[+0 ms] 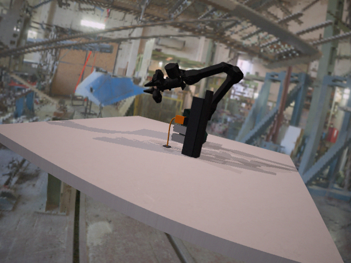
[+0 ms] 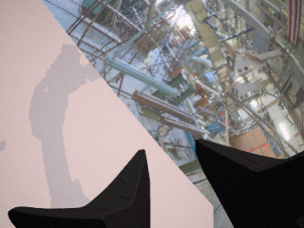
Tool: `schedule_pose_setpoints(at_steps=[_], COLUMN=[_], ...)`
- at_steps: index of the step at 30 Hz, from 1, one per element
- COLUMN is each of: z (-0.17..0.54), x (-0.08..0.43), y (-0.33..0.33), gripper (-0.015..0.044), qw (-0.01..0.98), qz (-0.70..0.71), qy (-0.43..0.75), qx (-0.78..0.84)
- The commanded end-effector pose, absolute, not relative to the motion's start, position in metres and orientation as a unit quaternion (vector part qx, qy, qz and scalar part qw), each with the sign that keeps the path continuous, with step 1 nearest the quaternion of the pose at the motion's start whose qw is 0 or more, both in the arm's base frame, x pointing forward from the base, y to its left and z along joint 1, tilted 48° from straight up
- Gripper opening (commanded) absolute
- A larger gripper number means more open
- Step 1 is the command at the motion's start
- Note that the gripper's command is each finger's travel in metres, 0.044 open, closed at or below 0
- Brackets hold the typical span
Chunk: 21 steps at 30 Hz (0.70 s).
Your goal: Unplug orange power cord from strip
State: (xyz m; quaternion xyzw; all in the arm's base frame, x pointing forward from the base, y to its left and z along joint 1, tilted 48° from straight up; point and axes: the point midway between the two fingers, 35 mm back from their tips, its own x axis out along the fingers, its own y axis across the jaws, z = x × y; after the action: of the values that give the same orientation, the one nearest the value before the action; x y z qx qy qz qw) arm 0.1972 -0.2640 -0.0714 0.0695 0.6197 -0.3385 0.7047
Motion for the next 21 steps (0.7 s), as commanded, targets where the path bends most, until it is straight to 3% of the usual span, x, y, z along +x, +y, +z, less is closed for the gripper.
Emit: schedule_pose_setpoints(at_steps=[1, 21], z=[-0.068, 0.004], x=[0.236, 0.267], y=[-0.186, -0.099], gripper=[0.0160, 0.0160], qw=[0.595, 0.207], qz=[-0.299, -0.326], qy=[0.623, 0.610], qx=[0.409, 0.691])
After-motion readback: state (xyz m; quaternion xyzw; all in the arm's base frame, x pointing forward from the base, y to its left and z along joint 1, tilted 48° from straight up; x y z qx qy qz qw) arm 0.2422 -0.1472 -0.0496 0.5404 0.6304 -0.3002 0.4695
